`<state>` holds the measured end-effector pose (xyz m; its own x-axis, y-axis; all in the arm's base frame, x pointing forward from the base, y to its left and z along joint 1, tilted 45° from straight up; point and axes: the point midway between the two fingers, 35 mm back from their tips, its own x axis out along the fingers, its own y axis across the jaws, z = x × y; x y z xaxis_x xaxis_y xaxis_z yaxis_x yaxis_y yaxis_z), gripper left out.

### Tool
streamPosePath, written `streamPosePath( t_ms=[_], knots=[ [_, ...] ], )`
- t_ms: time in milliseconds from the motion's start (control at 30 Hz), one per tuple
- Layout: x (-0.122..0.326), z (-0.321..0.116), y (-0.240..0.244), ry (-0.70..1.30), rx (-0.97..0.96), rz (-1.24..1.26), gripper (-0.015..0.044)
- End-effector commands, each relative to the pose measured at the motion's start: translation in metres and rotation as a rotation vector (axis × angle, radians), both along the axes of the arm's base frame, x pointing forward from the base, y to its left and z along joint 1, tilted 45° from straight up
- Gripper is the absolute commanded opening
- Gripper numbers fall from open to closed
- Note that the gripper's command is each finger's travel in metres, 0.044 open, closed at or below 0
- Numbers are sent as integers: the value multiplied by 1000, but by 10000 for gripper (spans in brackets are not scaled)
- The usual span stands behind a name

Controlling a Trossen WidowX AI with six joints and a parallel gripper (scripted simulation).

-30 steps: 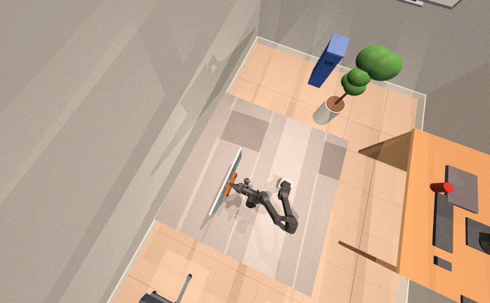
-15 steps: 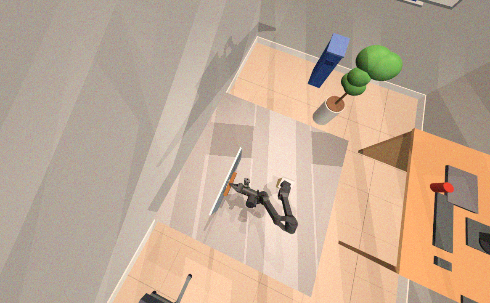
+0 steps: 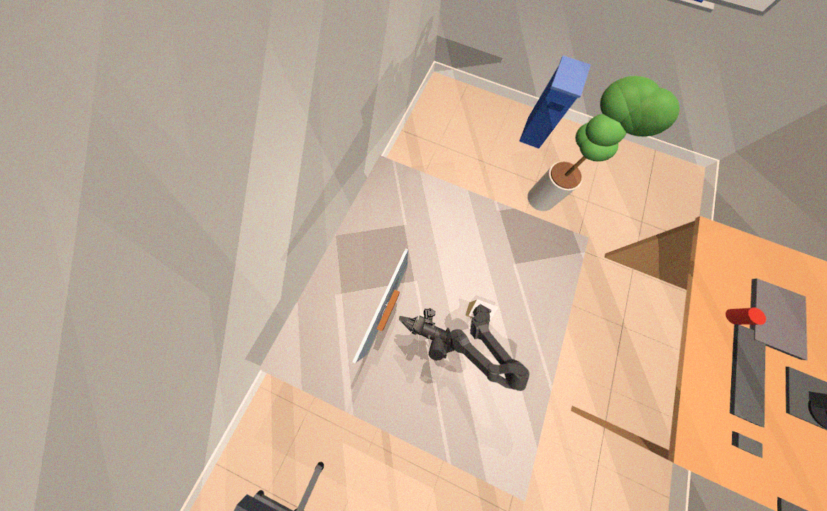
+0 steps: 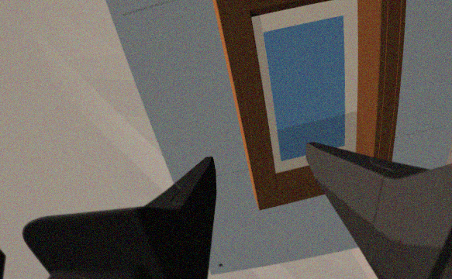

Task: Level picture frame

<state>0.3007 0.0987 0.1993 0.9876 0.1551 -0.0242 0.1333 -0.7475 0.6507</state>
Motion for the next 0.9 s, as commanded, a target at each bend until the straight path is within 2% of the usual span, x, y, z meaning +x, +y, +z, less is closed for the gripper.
streamPosePath(
  t_ms=[0, 233, 533, 867],
  knots=[
    [-29, -6, -7, 8, 43, -8, 260],
    [-32, -4, -11, 10, 55, -4, 260],
    [-61, 27, -62, 36, 211, -14, 260],
    [-62, 28, -62, 37, 214, -14, 260]
  ],
)
